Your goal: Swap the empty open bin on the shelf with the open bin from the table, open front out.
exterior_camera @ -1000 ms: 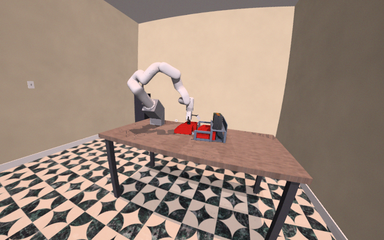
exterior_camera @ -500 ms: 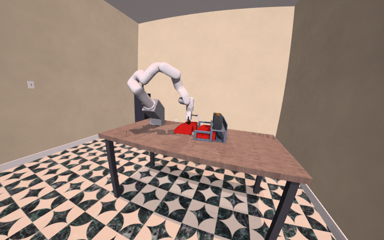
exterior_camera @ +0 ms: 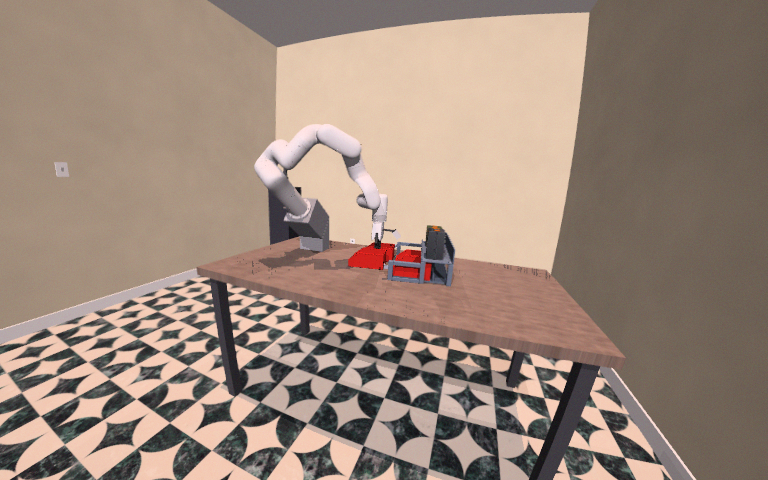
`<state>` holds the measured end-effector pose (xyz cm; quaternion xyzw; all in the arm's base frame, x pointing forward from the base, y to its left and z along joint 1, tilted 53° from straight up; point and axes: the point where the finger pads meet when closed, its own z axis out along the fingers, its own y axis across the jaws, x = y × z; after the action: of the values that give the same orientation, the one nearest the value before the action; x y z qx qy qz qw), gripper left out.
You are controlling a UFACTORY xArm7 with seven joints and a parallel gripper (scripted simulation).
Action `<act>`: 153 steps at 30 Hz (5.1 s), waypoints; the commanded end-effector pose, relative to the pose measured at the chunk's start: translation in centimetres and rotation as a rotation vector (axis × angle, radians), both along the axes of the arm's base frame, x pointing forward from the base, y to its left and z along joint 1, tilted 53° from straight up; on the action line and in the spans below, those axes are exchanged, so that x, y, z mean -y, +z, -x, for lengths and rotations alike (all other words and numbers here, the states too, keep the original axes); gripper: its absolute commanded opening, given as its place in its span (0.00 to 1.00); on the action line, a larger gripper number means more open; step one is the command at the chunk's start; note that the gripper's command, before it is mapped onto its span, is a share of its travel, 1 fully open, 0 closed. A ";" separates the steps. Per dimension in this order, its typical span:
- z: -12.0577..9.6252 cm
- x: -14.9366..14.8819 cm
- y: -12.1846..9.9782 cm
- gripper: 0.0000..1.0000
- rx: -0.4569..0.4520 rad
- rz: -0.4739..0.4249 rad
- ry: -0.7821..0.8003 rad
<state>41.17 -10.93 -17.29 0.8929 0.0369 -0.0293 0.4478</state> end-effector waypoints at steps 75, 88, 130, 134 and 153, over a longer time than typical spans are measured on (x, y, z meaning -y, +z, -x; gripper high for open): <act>-0.3 -4.6 8.2 0.00 0.003 -0.004 0.004; -0.1 1.2 15.9 0.00 0.003 -0.004 0.004; 0.1 9.1 26.5 0.00 0.003 -0.004 0.005; 0.1 9.2 26.4 0.00 0.003 -0.004 0.005; 0.1 11.8 24.5 0.00 0.003 -0.004 0.005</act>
<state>40.85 -22.05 7.79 0.8938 0.0372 -0.0285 0.4460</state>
